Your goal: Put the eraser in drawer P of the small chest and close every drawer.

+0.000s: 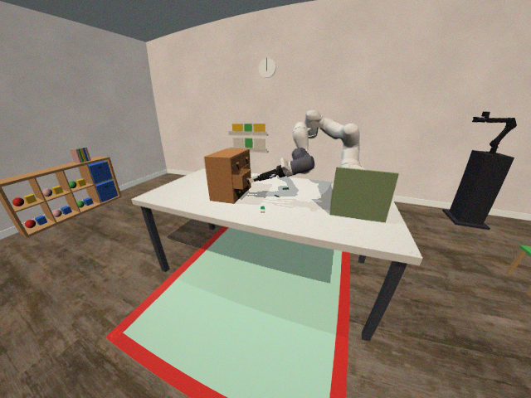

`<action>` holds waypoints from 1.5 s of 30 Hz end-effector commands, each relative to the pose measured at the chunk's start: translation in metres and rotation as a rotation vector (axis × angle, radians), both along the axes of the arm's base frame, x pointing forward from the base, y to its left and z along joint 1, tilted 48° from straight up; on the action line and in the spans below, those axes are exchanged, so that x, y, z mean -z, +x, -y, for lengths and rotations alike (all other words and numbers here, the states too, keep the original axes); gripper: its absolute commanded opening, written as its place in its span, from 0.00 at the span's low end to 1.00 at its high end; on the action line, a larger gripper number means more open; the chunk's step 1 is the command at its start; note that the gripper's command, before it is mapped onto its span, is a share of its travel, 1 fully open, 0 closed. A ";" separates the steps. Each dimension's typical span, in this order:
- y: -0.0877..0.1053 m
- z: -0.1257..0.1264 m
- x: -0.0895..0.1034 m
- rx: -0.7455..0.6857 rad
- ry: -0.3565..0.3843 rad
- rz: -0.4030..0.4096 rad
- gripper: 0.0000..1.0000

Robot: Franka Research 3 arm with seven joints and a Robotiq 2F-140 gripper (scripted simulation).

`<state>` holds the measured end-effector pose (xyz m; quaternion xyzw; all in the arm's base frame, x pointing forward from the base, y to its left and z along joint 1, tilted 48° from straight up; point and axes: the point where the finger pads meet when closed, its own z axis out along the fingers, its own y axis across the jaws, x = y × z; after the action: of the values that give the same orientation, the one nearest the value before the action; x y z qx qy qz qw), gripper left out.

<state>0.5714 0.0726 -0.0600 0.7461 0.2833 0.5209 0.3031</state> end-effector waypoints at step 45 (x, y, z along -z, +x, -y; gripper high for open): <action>-0.085 -0.008 -0.023 0.039 0.004 -0.015 0.20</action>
<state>0.4892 0.0821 -0.0369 0.7503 0.2714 0.5197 0.3054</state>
